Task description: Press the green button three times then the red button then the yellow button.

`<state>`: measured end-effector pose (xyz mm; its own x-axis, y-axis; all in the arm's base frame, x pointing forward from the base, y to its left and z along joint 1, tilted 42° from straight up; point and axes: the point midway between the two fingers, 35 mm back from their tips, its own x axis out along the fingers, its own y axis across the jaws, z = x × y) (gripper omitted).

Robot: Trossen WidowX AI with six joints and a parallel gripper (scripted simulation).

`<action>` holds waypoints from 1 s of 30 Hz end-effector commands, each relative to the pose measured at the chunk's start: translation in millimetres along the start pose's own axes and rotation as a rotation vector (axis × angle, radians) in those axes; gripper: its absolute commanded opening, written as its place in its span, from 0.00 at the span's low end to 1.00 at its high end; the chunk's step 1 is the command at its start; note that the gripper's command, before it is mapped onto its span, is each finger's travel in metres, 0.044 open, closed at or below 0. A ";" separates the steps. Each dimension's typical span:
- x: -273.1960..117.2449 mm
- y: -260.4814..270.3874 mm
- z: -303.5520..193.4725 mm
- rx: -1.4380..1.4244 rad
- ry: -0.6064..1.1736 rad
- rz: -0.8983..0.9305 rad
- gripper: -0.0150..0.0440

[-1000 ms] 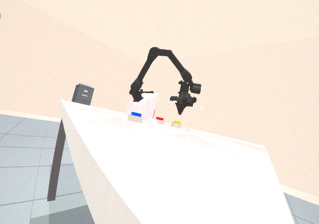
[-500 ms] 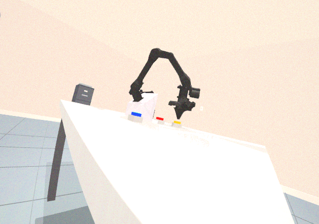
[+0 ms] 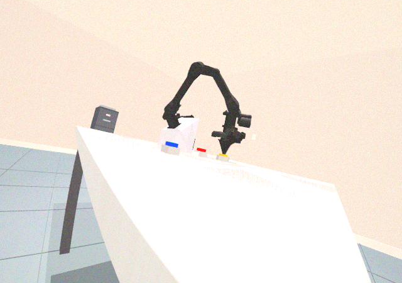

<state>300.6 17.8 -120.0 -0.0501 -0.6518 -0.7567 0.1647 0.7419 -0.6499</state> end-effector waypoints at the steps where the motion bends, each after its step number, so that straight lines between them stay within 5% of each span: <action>1: 2.4 0.1 -1.6 -0.007 0.003 -0.005 0.29; 15: 2.4 0.1 -1.6 -0.007 0.003 -0.005 0.29; 23: -31.0 0.7 -1.4 -0.007 0.004 -0.004 0.29; 30: -87.3 59.0 -37.8 -0.009 0.005 0.006 0.60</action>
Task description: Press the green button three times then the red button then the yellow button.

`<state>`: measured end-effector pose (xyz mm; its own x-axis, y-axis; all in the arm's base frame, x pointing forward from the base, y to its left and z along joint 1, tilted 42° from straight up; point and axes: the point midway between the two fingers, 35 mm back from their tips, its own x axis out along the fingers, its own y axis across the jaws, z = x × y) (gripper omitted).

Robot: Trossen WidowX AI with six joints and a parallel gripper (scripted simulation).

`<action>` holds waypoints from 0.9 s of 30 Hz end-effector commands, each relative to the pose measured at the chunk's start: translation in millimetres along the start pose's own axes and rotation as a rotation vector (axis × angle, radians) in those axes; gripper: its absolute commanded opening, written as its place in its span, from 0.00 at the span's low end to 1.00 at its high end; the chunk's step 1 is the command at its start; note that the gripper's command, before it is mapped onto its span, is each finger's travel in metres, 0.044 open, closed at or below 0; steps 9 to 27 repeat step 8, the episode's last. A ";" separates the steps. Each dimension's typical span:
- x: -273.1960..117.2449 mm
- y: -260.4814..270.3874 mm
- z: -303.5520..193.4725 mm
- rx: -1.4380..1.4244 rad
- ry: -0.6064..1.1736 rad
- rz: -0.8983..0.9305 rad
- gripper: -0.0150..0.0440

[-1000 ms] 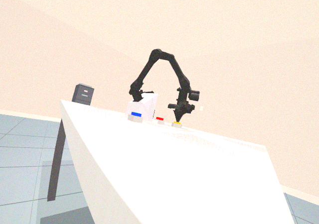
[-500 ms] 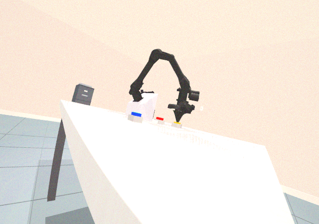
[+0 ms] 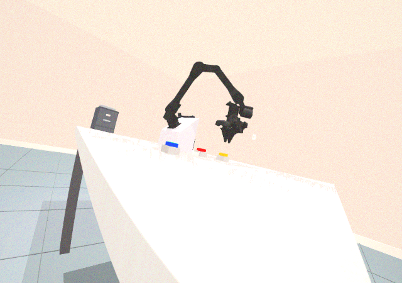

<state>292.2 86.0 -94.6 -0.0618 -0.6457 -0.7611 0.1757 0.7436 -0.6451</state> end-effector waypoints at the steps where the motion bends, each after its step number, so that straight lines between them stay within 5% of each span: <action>1: -28.5 30.7 -25.8 -0.019 -0.007 -0.001 0.64; 7: -30.2 32.2 -27.4 -0.019 -0.007 -0.002 0.91; 27: -30.2 32.2 -27.4 -0.019 -0.007 -0.002 0.91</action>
